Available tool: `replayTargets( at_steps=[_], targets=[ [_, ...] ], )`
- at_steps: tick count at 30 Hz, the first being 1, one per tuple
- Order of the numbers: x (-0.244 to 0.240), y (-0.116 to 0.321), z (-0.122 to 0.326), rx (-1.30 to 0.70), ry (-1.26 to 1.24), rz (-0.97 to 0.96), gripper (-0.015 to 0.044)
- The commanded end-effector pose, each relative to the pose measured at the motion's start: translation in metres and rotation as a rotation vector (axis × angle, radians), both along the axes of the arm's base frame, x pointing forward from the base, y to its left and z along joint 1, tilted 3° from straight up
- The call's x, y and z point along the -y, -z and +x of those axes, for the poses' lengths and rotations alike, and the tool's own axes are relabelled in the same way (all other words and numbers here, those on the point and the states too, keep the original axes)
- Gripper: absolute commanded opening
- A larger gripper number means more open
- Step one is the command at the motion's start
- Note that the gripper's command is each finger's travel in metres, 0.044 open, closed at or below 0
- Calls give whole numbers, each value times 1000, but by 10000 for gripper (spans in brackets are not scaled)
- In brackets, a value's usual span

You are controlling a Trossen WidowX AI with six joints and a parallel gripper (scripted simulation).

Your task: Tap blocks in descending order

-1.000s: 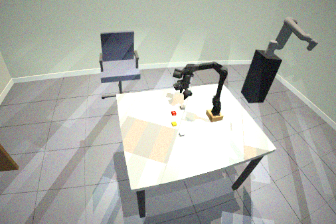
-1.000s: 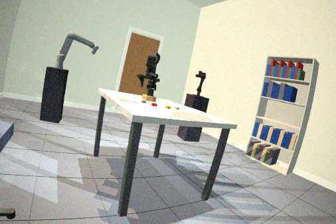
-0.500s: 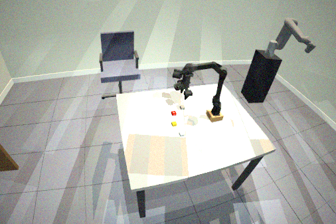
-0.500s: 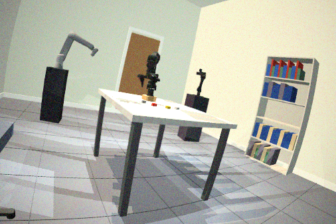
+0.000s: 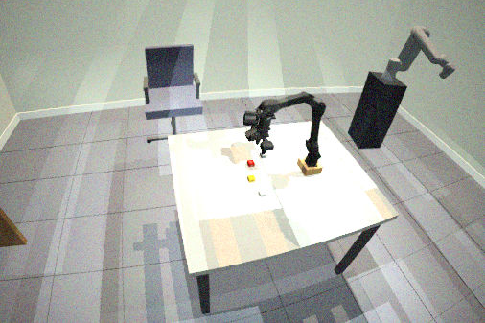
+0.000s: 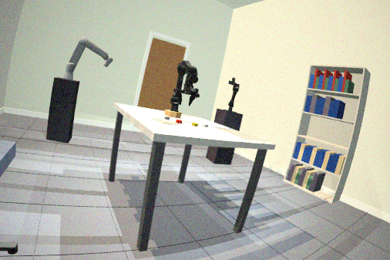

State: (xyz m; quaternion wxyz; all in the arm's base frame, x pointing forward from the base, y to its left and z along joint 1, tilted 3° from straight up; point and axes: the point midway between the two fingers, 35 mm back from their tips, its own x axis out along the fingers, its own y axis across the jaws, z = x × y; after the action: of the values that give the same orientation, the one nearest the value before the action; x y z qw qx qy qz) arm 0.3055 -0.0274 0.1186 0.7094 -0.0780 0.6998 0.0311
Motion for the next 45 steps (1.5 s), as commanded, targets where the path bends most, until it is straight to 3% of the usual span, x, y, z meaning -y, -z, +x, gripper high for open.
replayTargets(
  at_steps=[1,8,11,34,41,45],
  targets=[
    [-55,3,11,-2,0,2,400],
    [-171,10,5,-10,3,24,400],
    [-196,12,-2,-13,4,27,400],
    [-194,12,-1,-13,4,27,400],
    [-106,7,34,-9,4,18,400],
    [-96,7,37,-9,4,17,400]
  ],
)
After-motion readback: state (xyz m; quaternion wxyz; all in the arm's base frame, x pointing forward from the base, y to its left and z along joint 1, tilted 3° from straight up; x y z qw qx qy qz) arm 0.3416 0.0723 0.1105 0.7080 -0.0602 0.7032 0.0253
